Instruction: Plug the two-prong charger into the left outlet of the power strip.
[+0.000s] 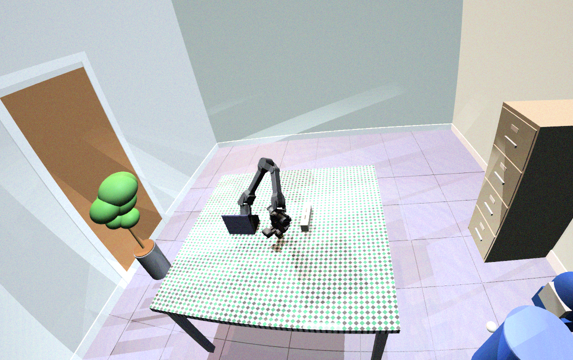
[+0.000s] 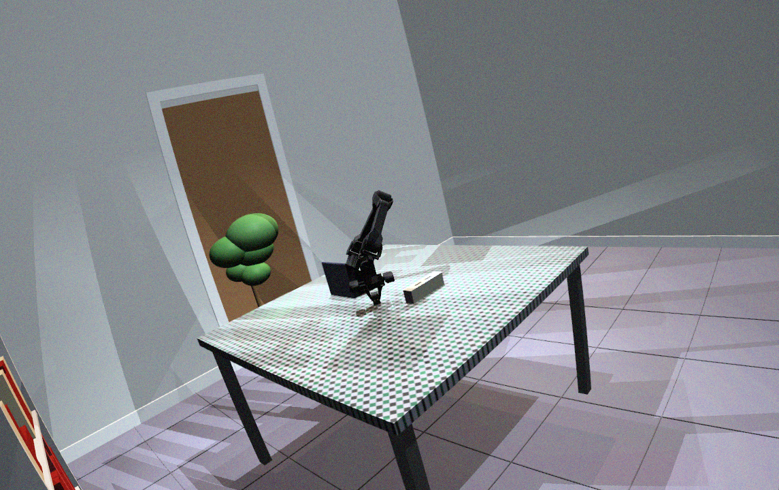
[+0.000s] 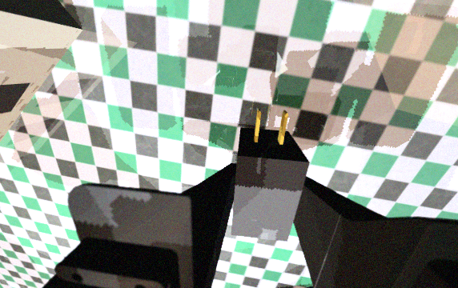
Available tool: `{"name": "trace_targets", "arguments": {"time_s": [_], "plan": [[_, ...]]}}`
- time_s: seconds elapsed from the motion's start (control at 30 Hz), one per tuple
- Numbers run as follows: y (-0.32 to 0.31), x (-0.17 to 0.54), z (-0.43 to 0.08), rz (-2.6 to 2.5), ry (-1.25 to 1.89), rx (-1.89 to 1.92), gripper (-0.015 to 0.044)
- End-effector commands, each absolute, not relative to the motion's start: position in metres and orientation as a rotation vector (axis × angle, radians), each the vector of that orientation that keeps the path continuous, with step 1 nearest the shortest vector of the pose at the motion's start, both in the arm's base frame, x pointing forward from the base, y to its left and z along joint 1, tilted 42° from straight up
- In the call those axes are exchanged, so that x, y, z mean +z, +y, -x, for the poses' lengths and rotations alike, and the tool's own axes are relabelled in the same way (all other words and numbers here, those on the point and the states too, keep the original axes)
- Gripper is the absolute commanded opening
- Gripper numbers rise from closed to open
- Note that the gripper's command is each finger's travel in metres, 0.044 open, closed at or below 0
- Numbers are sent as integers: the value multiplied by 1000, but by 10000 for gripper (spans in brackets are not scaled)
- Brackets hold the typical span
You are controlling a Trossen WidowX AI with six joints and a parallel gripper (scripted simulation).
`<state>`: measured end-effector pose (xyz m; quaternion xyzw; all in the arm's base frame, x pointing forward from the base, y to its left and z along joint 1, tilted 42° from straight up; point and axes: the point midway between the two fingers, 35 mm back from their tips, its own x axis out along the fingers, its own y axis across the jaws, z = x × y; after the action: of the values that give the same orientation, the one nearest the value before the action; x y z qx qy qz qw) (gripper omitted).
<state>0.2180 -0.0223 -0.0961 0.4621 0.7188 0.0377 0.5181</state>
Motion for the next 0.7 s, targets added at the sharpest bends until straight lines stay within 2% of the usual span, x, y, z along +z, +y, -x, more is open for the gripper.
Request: {"name": "trace_targets", "arguments": {"time_s": [0.0,0.23,0.67], "plan": [[-37,-83,-220,-1101,1709,86,0],[-53,-60,-214,-1107,1711,85,0],[-40,-52,-224,-1041,1698,123,0]]}}
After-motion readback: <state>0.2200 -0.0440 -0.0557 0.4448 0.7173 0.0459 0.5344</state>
